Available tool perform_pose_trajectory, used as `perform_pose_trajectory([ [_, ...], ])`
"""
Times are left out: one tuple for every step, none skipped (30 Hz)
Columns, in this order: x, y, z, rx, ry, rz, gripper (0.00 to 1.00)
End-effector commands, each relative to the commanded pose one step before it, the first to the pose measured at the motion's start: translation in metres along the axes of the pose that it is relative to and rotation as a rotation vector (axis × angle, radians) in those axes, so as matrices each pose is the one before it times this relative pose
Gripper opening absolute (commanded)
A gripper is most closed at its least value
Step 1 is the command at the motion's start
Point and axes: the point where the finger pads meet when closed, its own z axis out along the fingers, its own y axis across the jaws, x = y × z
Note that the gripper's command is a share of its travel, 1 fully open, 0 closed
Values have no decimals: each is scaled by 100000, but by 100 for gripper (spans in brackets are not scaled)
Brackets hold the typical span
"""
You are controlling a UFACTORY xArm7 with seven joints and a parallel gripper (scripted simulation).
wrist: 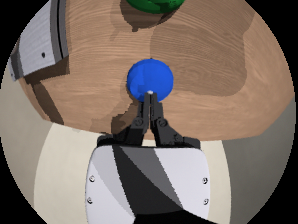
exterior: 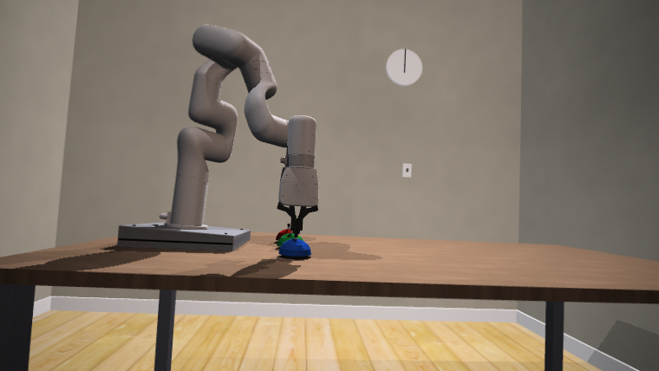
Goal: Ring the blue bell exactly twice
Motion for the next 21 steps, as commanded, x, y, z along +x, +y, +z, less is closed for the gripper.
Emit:
perform_pose_trajectory([
  [-35,42,-55,-74,-39,12,0],
  [0,0,-14,0,0,0,0],
  [0,0,-15,0,0,0,0],
  [0,0,-16,0,0,0,0],
  [0,0,-17,0,0,0,0],
  [0,0,-18,0,0,0,0],
  [0,0,-19,0,0,0,0],
  [0,0,-19,0,0,0,0],
  [0,0,-20,0,0,0,0],
  [0,0,0,0,0,0,0],
  [0,0,0,0,0,0,0],
  [0,0,-21,0,0,0,0],
  [0,0,-21,0,0,0,0],
  [0,0,-22,0,0,0,0],
  [0,0,-22,0,0,0,0],
  [0,0,-22,0,0,0,0],
  [0,0,-22,0,0,0,0],
  [-1,0,-22,0,0,0,0],
  [-1,0,-22,0,0,0,0],
  [-1,0,-22,0,0,0,0],
  [-1,0,-21,0,0,0,0],
])
